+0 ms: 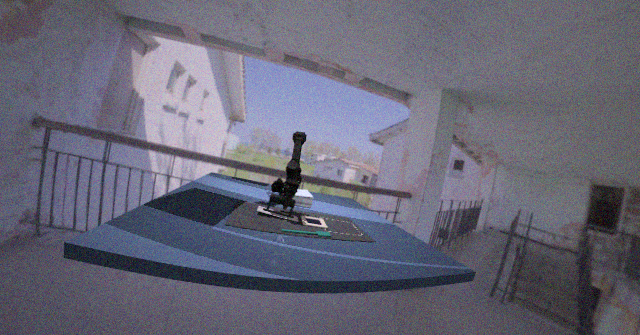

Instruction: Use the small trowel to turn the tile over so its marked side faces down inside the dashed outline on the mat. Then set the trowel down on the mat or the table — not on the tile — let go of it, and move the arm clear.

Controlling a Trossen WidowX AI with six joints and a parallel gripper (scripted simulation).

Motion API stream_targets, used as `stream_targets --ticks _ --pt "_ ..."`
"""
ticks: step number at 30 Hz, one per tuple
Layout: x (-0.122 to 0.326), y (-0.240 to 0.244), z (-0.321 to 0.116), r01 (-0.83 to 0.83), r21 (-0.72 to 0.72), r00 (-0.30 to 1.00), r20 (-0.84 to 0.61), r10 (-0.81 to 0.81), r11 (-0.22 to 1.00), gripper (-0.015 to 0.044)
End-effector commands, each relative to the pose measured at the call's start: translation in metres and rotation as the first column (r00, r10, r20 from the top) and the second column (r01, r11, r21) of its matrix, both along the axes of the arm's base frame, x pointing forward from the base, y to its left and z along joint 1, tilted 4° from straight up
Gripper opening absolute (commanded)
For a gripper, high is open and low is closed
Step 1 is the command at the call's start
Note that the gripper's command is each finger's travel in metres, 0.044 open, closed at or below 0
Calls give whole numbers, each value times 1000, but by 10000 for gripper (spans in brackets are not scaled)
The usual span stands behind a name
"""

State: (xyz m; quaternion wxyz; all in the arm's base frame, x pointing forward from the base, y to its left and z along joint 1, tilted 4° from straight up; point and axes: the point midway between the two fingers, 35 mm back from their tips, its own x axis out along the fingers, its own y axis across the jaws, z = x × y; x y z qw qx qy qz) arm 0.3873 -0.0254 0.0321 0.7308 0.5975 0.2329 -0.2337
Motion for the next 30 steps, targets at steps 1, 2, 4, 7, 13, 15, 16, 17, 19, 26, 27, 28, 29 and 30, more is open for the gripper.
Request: stream_targets --ticks 1,2,4,7,13,15,16,17,19,26,27,28,29,30 --pt "2 2 -1 1 -3 1000 8 -1 1000 0" --pt "2 3 -1 1 -3 1000 8 -1 1000 0" --pt "2 7 -1 1 -2 1000 8 -1 1000 0" --pt "2 12 -2 1 -1 1000 7 -1 1000 0" --pt "2 22 -3 1 0 1000 6 -1 1000 0" --pt "2 25 -3 1 0 1000 6 -1 1000 0" --pt "1 27 -3 1 0 1000 6 -1 1000 0" --pt "1 28 -3 1 0 1000 6 -1 1000 0" --pt "1 32 -3 1 1 1000 6 -1 1000 0" --pt "0 43 -4 1 2 1000 7 -1 1000 0" --pt "0 45 -4 1 2 1000 7 -1 1000 0" --pt "0 46 -4 1 2 1000 7 -1 1000 0" --pt "0 48 -5 1 2 1000 7 -1 1000 0" --pt "-1 50 -5 1 2 1000 7 -1 1000 0"
